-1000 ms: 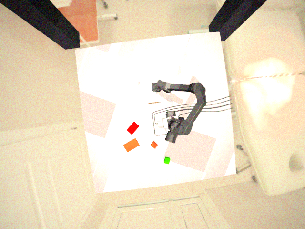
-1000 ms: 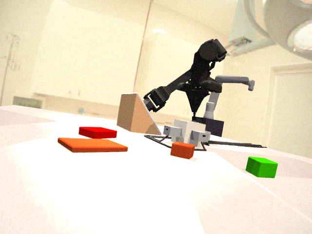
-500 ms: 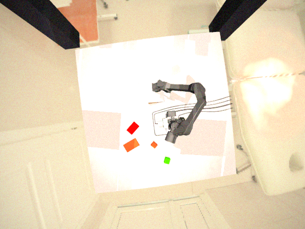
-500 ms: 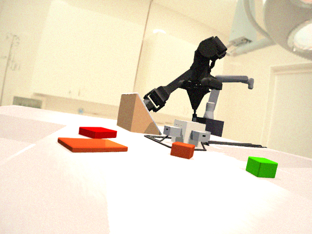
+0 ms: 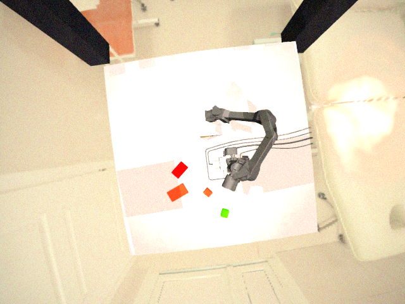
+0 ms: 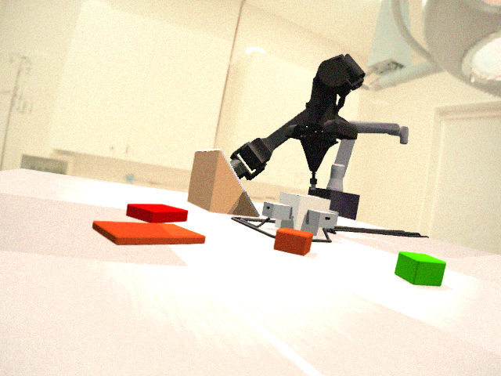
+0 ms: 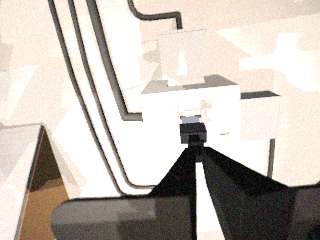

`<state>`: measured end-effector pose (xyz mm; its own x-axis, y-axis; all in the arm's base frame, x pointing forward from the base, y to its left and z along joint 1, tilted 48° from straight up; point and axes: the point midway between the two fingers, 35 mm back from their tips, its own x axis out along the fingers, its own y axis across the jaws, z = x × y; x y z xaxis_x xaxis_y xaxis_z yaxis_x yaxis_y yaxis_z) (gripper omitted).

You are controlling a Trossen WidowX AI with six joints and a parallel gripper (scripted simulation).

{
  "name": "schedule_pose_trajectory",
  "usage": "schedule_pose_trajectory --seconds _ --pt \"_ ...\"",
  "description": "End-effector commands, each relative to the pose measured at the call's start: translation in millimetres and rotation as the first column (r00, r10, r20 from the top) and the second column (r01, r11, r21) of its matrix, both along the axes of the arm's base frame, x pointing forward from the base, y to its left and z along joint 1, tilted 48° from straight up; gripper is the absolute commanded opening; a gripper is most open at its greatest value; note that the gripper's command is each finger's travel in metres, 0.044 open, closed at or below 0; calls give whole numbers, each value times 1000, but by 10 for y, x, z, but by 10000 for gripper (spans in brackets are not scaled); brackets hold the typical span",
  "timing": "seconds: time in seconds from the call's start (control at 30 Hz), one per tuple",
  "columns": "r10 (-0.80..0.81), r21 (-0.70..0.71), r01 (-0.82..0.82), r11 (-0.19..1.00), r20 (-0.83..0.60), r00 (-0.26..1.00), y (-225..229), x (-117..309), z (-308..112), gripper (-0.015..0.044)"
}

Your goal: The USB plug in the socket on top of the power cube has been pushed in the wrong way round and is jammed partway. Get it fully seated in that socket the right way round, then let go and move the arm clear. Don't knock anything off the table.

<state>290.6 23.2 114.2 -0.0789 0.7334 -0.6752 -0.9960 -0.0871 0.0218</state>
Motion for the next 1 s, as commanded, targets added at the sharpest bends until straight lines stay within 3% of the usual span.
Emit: schedule_pose_trajectory --seconds 0.0,0.43,0.97 --pt "1 -3 -1 1000 6 1000 -40 12 24 0" --pt "-18 -4 18 1000 -17 1000 -57 10 46 0" --pt "-289 -79 278 957 -302 909 -47 6 41 0"
